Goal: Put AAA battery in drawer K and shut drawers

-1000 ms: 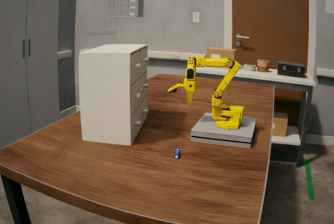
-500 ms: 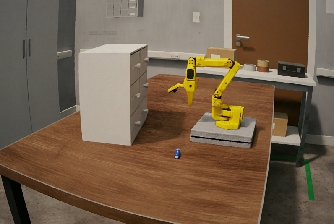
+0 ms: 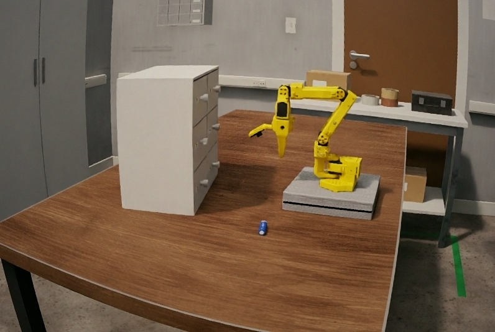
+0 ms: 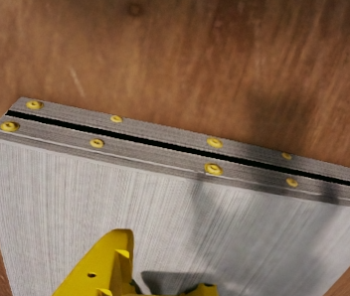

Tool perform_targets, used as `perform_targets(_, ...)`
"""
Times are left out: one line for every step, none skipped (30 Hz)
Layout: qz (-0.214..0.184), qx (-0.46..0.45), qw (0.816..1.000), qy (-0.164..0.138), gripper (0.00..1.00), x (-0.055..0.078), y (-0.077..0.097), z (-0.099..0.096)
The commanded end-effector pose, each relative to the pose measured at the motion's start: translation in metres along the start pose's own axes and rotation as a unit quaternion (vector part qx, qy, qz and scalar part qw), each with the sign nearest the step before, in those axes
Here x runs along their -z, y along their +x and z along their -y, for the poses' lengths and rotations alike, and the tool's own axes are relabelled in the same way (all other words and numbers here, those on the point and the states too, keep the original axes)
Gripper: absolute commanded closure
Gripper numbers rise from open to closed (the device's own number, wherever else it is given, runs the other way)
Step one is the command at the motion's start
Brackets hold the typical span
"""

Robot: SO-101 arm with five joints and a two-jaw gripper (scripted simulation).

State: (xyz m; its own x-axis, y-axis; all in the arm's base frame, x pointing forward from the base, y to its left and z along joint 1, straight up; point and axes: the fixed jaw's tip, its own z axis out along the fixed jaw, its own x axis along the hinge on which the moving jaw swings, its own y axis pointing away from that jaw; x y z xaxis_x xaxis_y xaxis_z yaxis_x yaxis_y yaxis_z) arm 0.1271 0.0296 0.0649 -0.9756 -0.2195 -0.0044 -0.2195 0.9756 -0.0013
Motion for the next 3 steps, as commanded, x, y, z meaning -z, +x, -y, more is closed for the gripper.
perform_targets(-0.004,-0.002,1.0,-0.001,0.6,0.0007,0.0002,0.0013)
perform_targets(-0.004,-0.002,1.0,-0.001,0.6,0.0007,0.0002,0.0013)
perform_targets(-0.004,-0.002,1.0,-0.001,0.6,0.0007,0.0002,0.0013)
